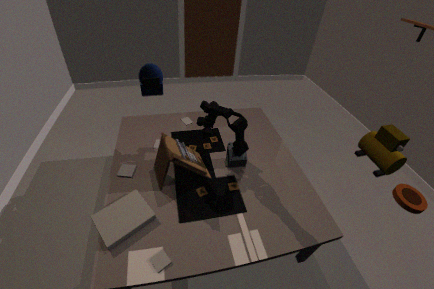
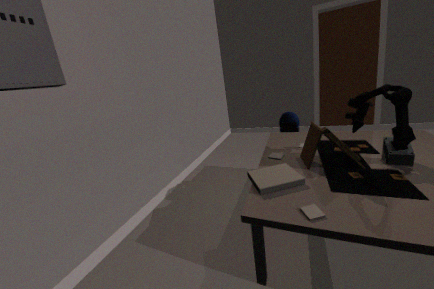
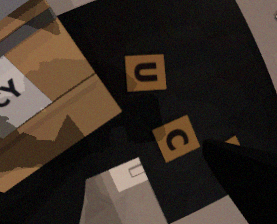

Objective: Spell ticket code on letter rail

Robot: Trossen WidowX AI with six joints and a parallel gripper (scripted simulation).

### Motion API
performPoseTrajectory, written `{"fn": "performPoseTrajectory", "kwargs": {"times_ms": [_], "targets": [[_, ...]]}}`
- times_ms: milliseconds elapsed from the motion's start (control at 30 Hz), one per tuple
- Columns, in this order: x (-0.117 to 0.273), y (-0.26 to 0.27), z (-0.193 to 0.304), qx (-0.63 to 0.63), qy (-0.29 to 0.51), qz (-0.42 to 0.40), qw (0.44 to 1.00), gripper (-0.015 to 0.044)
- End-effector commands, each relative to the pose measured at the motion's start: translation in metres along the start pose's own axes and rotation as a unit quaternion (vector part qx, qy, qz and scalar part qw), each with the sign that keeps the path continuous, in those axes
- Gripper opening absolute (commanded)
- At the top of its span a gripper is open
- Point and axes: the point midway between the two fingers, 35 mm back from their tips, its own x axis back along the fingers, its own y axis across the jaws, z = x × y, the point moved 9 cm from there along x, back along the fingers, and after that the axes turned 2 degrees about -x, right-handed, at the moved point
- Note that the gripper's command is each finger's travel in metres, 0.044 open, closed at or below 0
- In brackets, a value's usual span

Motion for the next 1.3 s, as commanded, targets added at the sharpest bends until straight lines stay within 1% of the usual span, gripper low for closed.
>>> {"fn": "performPoseTrajectory", "kwargs": {"times_ms": [0, 167, 333, 400, 967, 1200, 1267], "targets": [[-0.055, -0.04, 0.004, -0.34, 0.069, 0.04, 0.937, 0.034], [-0.076, -0.053, 0.009, -0.463, 0.085, 0.065, 0.88, 0.034], [-0.097, -0.064, 0.016, -0.575, 0.095, 0.093, 0.807, 0.034], [-0.102, -0.064, 0.016, -0.593, 0.097, 0.098, 0.793, 0.034], [-0.104, -0.061, 0.011, -0.596, 0.097, 0.099, 0.791, 0.034], [-0.134, -0.062, 0.02, -0.596, 0.097, 0.098, 0.791, 0.034], [-0.136, -0.062, 0.022, -0.596, 0.097, 0.098, 0.791, 0.034]]}}
